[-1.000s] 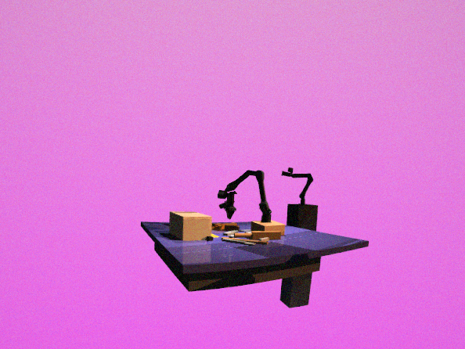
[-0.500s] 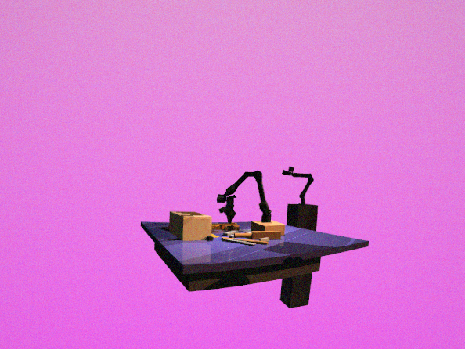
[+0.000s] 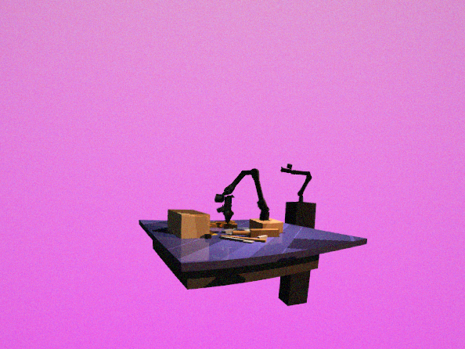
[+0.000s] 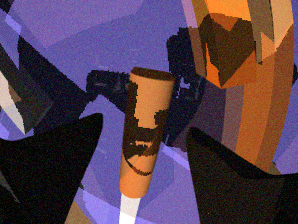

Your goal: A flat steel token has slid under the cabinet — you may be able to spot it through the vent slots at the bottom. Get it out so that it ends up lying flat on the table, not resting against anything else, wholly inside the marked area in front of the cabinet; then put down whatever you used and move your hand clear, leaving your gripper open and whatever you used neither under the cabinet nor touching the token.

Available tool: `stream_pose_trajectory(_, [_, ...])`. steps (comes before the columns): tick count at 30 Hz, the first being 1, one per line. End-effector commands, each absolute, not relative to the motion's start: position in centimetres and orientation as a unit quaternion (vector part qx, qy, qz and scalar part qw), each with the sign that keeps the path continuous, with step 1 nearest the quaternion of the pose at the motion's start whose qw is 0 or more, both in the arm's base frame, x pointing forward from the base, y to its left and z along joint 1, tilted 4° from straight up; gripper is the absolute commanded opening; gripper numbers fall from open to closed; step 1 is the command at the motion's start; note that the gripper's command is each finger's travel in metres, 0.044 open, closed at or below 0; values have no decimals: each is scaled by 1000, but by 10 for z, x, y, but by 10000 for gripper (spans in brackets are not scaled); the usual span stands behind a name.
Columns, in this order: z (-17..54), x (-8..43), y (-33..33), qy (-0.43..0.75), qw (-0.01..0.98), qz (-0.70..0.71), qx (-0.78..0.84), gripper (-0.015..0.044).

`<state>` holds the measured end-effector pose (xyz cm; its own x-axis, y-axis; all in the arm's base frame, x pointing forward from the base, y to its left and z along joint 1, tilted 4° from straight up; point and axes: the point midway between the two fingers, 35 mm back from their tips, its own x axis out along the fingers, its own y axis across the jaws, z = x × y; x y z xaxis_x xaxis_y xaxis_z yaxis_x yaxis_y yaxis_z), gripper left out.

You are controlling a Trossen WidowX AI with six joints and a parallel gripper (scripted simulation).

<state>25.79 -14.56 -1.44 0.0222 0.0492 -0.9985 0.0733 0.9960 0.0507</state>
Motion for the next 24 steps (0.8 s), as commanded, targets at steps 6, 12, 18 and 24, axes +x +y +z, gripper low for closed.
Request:
stream_pose_trajectory(6, [-30, 257, -145, 701, 711, -10, 45, 270])
stream_pose_trajectory(12, [-40, 256, -144, 701, 711, -10, 45, 270])
stream_pose_trajectory(18, [-49, 256, -143, 701, 711, -10, 46, 270])
stream_pose_trajectory(24, [-49, 257, -143, 700, 713, -8, 44, 217])
